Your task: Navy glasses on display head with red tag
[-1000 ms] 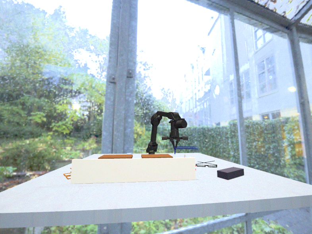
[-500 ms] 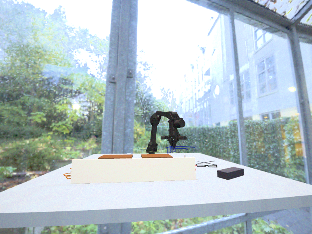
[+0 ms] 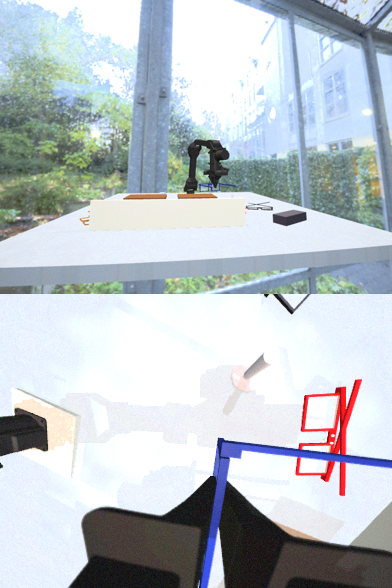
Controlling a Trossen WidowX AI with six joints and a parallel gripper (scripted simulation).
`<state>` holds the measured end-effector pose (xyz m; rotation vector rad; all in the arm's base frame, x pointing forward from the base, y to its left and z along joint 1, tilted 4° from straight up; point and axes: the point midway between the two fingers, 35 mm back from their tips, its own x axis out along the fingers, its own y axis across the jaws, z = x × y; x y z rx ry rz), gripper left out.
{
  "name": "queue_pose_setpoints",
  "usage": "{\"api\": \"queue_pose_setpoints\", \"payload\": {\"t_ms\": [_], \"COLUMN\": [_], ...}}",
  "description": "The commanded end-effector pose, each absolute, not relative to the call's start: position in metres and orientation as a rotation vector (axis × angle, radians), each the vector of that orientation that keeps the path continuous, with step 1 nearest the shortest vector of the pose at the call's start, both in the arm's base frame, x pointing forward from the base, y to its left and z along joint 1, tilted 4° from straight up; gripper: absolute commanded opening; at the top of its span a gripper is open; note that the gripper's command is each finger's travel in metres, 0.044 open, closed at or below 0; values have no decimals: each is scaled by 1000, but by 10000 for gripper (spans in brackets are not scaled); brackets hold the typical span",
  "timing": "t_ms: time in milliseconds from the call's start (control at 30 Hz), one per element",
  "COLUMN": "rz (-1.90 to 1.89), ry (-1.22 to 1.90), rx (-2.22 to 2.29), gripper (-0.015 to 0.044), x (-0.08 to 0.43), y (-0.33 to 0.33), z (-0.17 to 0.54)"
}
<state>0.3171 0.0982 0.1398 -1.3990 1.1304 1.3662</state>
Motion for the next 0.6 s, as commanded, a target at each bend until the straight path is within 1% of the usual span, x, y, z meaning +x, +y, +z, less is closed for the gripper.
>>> {"api": "queue_pose_setpoints", "payload": {"t_ms": [0, 567], "rz": [1266, 768], "ry": [1203, 1450], "rx": [-1310, -830], "gripper": [0, 0], "x": [316, 315], "y": [93, 74], "z": [139, 140]}}
